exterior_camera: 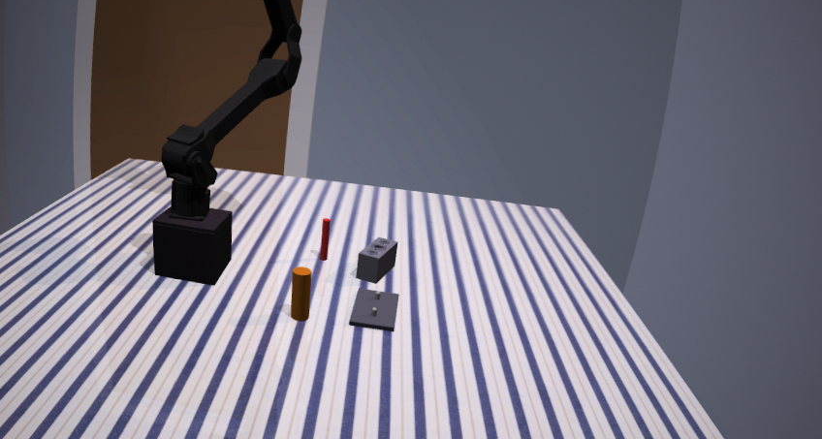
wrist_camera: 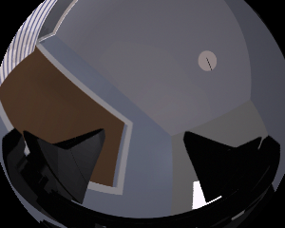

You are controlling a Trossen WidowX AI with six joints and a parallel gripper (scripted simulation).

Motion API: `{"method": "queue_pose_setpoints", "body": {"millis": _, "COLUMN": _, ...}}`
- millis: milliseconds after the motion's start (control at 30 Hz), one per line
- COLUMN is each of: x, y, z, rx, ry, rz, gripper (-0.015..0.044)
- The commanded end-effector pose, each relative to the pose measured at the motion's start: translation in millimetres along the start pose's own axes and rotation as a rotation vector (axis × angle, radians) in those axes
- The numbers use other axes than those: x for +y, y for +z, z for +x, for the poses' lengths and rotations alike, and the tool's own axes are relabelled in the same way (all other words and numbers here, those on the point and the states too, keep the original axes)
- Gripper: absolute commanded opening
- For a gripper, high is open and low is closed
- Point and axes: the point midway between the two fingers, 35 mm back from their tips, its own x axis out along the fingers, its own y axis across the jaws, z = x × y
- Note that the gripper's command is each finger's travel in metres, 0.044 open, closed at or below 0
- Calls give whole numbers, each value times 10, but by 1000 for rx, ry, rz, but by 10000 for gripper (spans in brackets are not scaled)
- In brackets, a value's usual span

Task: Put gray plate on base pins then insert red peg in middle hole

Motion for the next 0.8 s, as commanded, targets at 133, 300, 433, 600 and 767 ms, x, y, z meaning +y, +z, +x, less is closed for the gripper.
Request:
{"method": "queue_pose_setpoints", "body": {"millis": 133, "x": -170, "y": 96, "z": 41, "rx": -19, "ry": -61, "rz": -69, "gripper": 440}}
{"method": "queue_pose_setpoints", "body": {"millis": 300, "x": -777, "y": 440, "z": 66, "rx": -55, "ry": -288, "rz": -297, "gripper": 440}}
{"method": "queue_pose_setpoints", "body": {"millis": 433, "x": -1216, "y": 745, "z": -45, "rx": -62, "ry": -469, "rz": -503, "gripper": 440}}
{"method": "queue_pose_setpoints", "body": {"millis": 600, "x": -1771, "y": 1156, "z": -378, "rx": -15, "ry": -738, "rz": -784, "gripper": 440}}
{"method": "queue_pose_setpoints", "body": {"millis": 767, "x": -2221, "y": 1452, "z": -895, "rx": 120, "ry": -1020, "rz": -968, "gripper": 440}}
